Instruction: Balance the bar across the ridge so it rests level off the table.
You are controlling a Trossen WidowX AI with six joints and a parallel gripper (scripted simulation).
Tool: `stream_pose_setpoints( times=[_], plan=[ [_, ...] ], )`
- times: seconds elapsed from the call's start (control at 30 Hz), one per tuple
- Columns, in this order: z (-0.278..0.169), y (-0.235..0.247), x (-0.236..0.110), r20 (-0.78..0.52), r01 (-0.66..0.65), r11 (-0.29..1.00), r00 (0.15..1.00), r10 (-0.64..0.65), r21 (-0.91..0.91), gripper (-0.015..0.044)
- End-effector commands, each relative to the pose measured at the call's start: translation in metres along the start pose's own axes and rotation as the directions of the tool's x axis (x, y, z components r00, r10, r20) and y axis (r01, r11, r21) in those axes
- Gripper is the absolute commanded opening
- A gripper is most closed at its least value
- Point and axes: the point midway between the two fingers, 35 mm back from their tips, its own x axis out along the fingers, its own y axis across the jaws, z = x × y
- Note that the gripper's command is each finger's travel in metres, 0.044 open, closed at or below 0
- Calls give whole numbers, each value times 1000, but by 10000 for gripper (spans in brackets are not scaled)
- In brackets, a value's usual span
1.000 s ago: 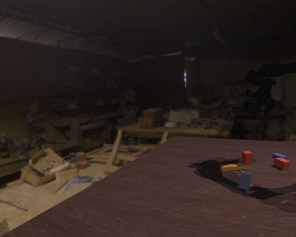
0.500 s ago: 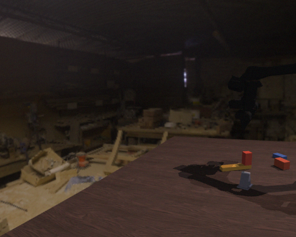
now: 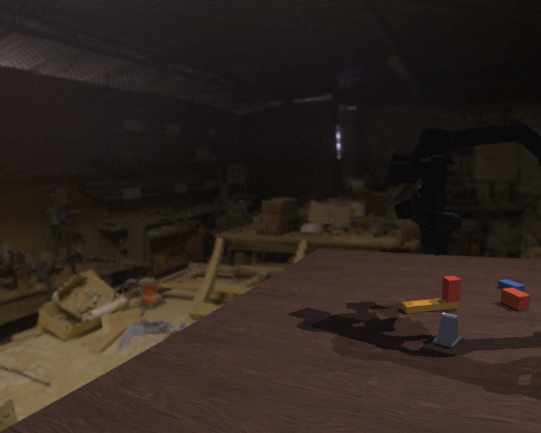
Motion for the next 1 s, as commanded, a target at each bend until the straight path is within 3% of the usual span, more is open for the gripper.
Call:
stream_pose_setpoints(
  times=[0.0, 0.2, 0.67, 0.97],
  plan=[
    [6, 8, 5, -12, -34, 997, 999, 34, -65, 315],
    [7, 7, 15, -12, -34, 997, 999, 33, -65, 315],
    [5, 11, 101, -12, -34, 997, 999, 33, -65, 315],
    [5, 11, 107, -12, -34, 997, 999, 33, -65, 315]
  ],
)
